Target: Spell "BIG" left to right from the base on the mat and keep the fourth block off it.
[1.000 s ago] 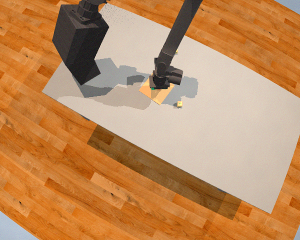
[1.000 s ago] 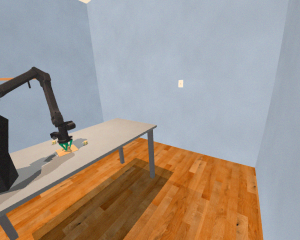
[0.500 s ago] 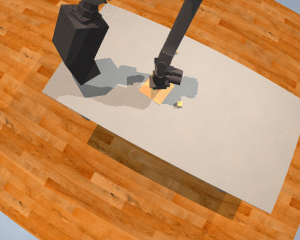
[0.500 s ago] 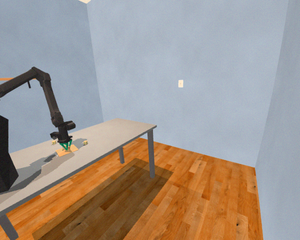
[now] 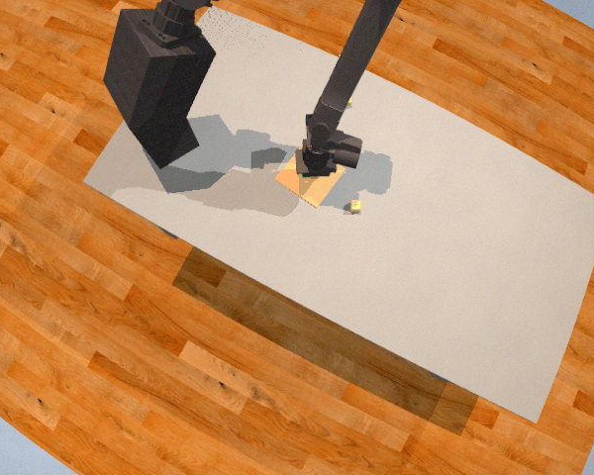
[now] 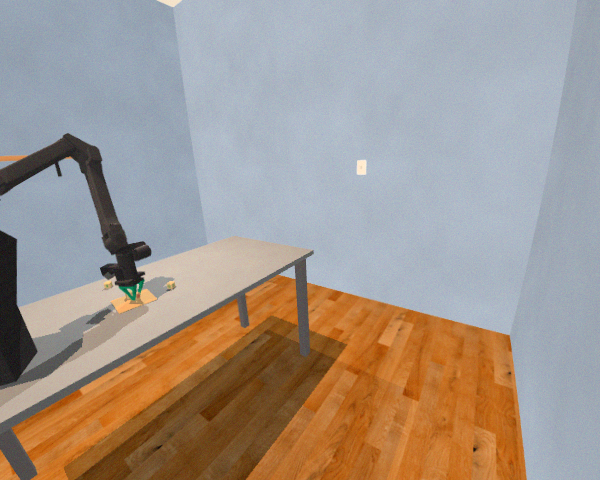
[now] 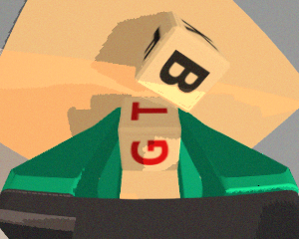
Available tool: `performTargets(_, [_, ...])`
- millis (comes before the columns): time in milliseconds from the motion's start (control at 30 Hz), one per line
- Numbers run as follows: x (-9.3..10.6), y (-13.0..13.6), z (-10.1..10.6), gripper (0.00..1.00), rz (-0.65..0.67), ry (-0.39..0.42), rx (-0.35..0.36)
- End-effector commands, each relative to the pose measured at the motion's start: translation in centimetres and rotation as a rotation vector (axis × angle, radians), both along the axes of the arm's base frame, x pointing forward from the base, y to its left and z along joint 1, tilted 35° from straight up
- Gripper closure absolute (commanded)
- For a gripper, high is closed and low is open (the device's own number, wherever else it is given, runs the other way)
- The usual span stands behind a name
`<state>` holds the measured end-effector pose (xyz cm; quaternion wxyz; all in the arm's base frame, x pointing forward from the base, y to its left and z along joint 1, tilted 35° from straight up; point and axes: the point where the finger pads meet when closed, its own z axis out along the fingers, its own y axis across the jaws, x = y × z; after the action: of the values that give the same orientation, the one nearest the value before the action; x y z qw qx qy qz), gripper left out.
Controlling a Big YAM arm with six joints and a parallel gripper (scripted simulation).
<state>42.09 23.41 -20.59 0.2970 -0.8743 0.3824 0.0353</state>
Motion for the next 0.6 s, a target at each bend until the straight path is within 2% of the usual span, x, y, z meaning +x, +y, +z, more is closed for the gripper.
performTargets(0, [0.3, -0.1, 0.1, 0.80, -0.010, -0.004, 0.003])
performTargets(333, [0.3, -0.1, 0.2, 0.80, -0.011, -0.005, 0.003])
performTargets(400, [0.6, -0.6, 1.1, 0.80, -0.014, -0.013, 0.004])
performTargets(567, [0.1, -1.5, 1.8, 0.80, -0.013, -0.006, 0.002])
